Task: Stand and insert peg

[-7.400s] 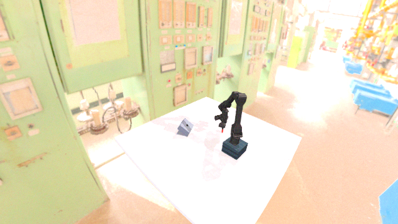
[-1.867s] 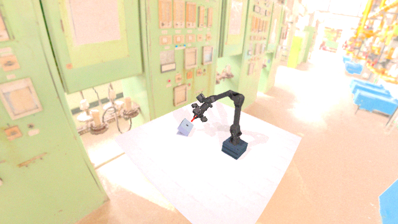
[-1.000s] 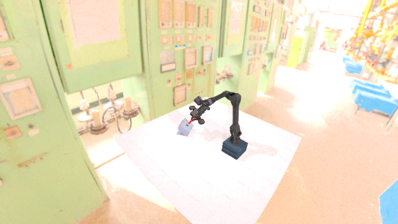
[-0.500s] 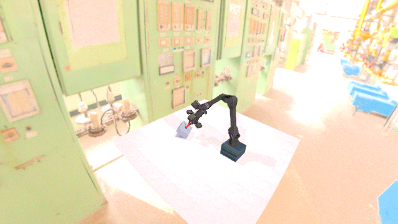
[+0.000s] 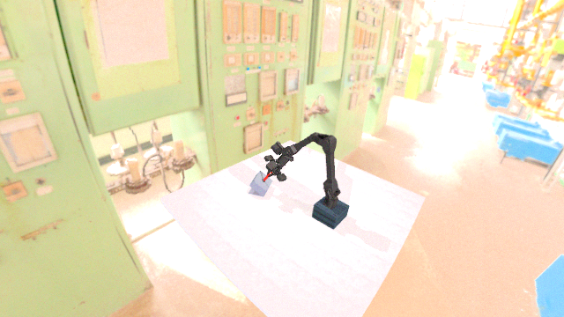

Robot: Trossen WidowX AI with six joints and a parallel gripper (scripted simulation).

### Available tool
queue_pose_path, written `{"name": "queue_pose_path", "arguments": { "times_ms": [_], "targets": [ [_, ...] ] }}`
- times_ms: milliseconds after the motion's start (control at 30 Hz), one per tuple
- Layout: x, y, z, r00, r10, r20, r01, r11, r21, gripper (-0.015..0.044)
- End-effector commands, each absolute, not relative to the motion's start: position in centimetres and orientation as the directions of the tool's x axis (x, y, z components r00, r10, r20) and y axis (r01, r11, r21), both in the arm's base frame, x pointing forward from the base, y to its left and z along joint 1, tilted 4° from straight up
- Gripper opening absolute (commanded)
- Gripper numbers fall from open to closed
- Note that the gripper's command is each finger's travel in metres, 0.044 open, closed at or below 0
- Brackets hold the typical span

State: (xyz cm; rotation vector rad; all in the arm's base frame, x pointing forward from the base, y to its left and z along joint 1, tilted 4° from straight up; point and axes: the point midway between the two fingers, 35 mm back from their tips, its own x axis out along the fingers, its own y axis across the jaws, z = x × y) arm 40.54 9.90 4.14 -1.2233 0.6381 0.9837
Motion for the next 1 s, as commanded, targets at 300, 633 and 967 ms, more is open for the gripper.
{"name": "queue_pose_path", "arguments": {
  "times_ms": [300, 633, 967],
  "targets": [
    [40.9, 10.0, 3.8, 0.461, 0.271, -0.845, -0.882, 0.036, -0.47, 0.0],
    [41.2, 10.1, 3.4, 0.462, 0.271, -0.845, -0.882, 0.036, -0.47, 0.0],
    [41.5, 10.3, 2.8, 0.462, 0.271, -0.845, -0.882, 0.036, -0.471, 0.0]
  ]
}}
